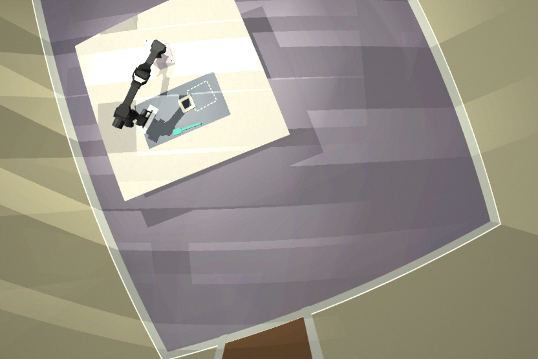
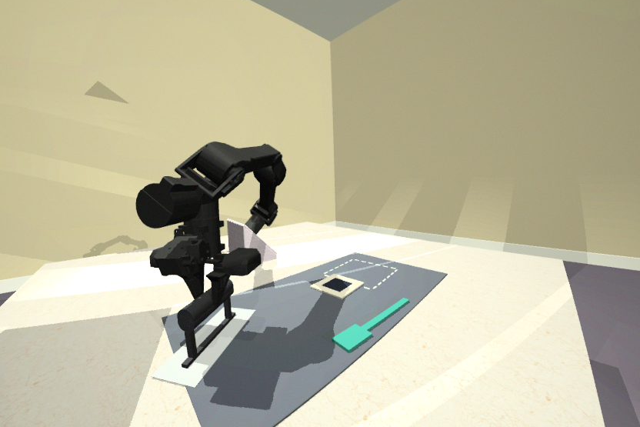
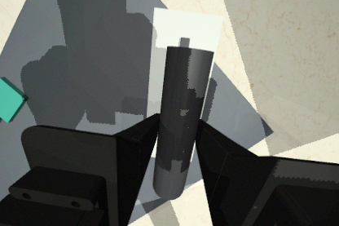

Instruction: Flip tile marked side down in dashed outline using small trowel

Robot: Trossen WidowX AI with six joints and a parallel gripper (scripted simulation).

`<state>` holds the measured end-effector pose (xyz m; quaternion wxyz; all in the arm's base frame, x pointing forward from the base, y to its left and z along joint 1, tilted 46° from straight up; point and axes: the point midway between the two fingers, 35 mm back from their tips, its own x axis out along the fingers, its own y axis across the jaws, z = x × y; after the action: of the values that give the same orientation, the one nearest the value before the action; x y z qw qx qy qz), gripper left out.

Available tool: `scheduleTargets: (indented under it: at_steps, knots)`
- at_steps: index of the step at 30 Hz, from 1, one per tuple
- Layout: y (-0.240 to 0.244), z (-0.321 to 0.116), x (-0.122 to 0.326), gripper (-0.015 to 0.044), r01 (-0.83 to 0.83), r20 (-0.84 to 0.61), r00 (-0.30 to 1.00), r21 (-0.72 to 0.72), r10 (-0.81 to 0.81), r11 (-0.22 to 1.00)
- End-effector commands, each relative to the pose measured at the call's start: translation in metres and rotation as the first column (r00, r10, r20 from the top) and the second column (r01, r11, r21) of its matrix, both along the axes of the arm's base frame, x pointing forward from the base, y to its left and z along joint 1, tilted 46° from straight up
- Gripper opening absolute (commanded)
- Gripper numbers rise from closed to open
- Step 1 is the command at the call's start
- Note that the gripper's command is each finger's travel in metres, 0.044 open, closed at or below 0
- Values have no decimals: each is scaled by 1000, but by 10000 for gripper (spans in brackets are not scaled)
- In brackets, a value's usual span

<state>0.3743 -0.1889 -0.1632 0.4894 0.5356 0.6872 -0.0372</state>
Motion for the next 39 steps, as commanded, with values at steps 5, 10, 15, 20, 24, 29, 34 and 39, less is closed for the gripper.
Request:
scheduleTargets:
  at_steps: [5,10,15,20,24,29,34,39]
  knots:
    - [1,0,0,261,17,-18,1000,4,-17,1000]
    - [1,0,0,270,17,-18,1000,4,-17,1000]
    - [1,0,0,270,17,-18,1000,4,-17,1000]
    - [1,0,0,270,17,-18,1000,4,-17,1000]
    - [1,0,0,270,17,-18,1000,4,-17,1000]
    - [-29,31,-4,270,17,19,1000,-28,-16,999]
    - [-31,32,-5,270,17,21,1000,-30,-16,999]
    - [-31,32,-5,270,-20,56,998,-34,22,999]
